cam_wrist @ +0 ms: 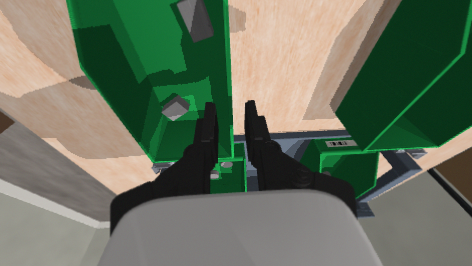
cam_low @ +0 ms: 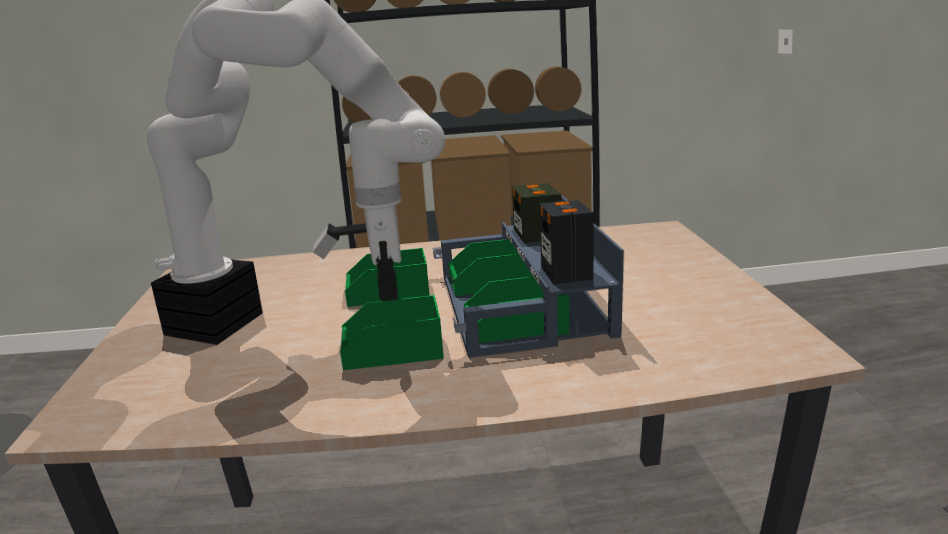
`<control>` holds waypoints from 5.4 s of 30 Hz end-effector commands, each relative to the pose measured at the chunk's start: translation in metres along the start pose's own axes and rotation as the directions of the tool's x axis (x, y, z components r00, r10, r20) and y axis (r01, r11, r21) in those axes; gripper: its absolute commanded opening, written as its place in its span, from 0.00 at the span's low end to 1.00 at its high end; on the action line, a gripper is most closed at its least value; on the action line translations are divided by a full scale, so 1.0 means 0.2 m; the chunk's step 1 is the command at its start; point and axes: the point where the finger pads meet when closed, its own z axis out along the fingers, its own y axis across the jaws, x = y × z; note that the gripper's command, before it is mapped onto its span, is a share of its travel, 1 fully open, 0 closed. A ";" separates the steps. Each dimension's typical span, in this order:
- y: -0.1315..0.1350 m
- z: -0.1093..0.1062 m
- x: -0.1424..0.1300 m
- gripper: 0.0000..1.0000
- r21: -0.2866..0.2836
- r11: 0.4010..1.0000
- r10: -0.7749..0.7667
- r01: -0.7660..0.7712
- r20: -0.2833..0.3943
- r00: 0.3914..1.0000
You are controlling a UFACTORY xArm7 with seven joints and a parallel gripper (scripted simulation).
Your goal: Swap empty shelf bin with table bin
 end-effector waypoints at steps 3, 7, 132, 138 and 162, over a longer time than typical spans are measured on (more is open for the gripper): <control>0.00 0.01 -0.01 0.26 0.001 1.000 0.000 0.000 0.003 1.000; 0.00 0.02 -0.01 0.26 0.001 1.000 0.000 0.000 0.003 1.000; 0.19 0.05 0.01 0.00 0.001 1.000 0.000 0.000 0.003 1.000; 0.46 0.06 0.03 0.00 0.001 1.000 0.001 -0.001 0.003 1.000; 0.64 0.06 0.04 0.00 0.001 1.000 0.001 -0.001 0.003 1.000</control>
